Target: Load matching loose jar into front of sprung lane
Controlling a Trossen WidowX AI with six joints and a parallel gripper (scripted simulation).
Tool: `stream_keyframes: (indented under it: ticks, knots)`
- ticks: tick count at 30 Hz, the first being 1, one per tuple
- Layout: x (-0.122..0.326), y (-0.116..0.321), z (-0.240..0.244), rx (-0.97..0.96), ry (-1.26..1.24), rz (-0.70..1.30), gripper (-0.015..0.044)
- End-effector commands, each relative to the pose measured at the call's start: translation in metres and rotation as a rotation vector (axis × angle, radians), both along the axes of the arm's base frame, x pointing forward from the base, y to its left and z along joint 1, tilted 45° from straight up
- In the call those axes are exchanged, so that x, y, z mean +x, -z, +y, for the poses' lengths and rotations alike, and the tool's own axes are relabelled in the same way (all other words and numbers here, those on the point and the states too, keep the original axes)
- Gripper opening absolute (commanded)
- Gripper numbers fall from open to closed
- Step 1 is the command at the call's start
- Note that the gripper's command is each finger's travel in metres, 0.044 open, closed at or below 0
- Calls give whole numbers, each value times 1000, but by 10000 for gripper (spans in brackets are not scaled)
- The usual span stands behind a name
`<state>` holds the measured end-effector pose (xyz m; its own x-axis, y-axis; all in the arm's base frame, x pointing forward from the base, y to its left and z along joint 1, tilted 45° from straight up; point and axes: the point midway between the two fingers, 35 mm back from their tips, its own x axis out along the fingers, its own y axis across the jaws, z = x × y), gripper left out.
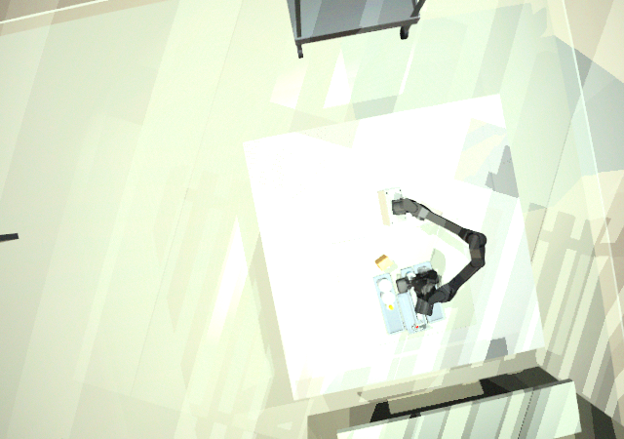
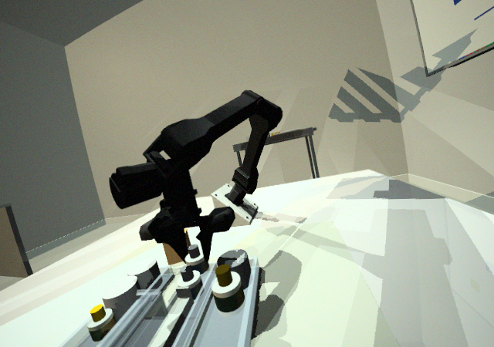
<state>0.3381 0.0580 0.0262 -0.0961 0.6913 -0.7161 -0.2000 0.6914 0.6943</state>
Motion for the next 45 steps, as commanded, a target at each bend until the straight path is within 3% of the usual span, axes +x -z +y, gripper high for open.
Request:
stream_keyframes:
  ticks: [1,45]
  knots:
    - [4,0,3,12,3,-16,0]
    - [0,12,13,13,3,-15,0]
